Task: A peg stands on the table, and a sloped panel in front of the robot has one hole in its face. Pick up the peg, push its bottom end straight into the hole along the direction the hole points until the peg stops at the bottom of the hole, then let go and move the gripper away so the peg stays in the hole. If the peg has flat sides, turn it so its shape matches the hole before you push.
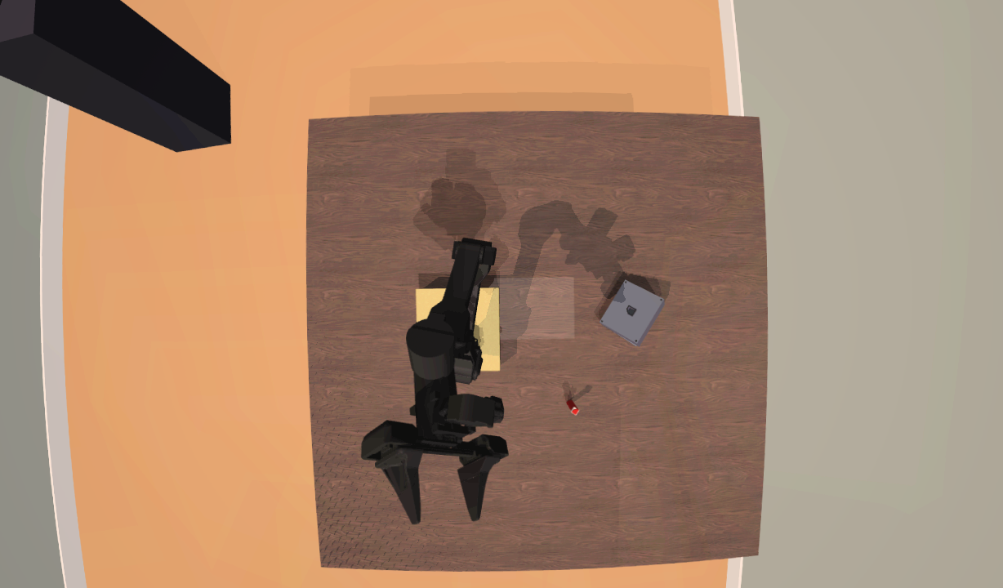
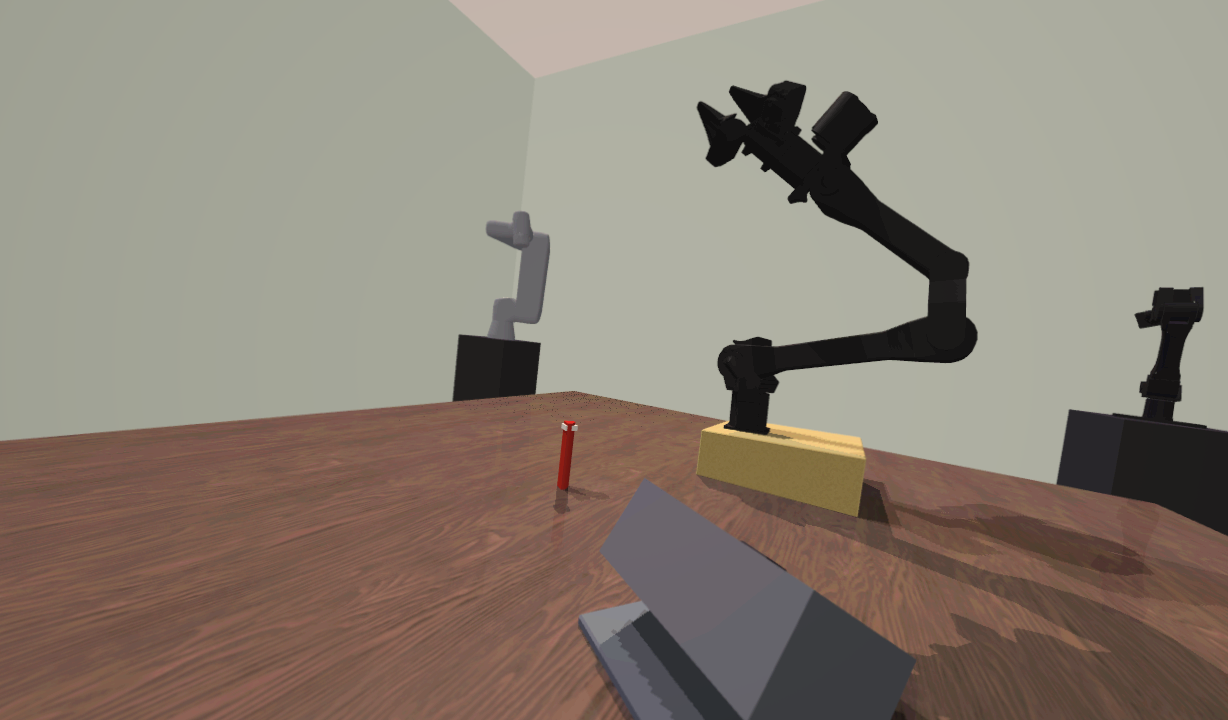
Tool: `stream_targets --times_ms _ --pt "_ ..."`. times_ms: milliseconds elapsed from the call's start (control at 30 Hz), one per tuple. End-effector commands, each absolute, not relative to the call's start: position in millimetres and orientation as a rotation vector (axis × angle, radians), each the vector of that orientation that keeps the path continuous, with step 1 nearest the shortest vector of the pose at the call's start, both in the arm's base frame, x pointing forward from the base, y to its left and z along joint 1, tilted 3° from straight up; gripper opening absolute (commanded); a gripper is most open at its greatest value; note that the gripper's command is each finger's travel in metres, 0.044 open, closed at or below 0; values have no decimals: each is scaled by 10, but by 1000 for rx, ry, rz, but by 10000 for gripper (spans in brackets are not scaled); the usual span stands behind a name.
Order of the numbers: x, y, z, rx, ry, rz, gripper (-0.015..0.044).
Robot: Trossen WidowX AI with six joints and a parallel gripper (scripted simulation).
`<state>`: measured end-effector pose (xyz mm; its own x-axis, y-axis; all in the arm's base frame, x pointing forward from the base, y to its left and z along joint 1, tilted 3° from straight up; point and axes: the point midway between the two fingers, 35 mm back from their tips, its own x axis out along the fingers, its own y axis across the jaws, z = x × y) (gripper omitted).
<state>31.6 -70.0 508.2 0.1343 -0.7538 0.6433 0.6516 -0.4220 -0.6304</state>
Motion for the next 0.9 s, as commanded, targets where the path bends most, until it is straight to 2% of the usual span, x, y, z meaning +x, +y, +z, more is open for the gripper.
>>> stream_targets --times_ms 0,33,867 --pt "315 -704 5082 -1258 114 -1562 426" --pt "313 -716 5079 -1250 111 -1559 440" --pt "395 -1804 4623 -475 -42 -1320 440"
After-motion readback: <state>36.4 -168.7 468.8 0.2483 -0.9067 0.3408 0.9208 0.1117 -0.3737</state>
